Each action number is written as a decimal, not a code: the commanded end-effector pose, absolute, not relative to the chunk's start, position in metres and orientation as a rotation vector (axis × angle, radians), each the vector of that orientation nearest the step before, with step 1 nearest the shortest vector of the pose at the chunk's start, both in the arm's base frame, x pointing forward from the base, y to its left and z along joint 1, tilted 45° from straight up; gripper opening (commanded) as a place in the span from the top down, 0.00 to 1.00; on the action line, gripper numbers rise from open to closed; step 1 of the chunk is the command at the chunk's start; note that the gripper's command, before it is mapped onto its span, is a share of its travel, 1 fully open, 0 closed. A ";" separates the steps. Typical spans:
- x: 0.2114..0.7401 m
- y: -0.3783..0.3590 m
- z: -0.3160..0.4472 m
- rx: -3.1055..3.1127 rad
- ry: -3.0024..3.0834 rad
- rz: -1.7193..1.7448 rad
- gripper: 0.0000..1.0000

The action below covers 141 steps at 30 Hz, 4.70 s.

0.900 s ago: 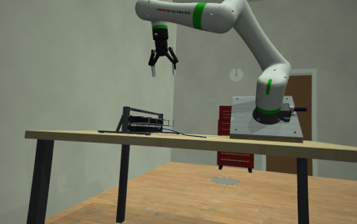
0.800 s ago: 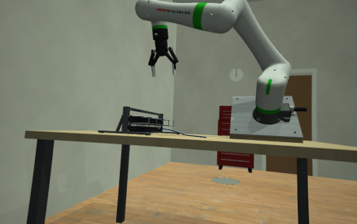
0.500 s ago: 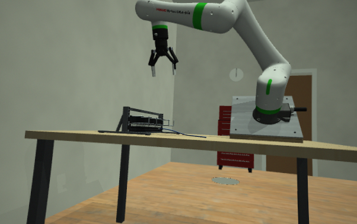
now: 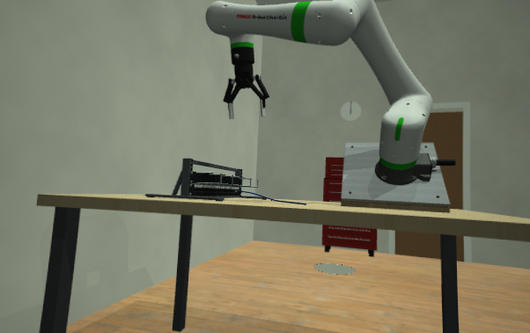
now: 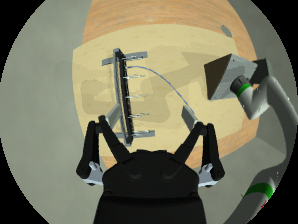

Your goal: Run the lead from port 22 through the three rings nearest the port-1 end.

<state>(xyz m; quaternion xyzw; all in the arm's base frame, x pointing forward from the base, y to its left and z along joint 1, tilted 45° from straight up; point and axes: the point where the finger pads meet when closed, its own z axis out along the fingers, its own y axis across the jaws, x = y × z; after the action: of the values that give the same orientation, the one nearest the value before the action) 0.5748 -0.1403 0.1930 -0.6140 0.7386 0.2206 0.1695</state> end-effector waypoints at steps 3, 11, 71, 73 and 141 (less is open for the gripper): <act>0.540 -0.105 0.165 -1.754 1.995 0.667 0.00; 0.503 -0.072 0.140 -1.748 1.912 0.688 0.00; 0.408 -0.002 0.087 -1.772 1.713 0.665 1.00; 0.403 -0.001 0.088 -1.850 1.604 0.620 1.00; 0.384 0.012 0.084 -2.109 1.137 0.424 0.80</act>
<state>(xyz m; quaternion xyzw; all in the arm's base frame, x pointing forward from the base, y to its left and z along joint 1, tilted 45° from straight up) 0.3840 0.0087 0.0880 -0.8121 0.4401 0.1646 0.3460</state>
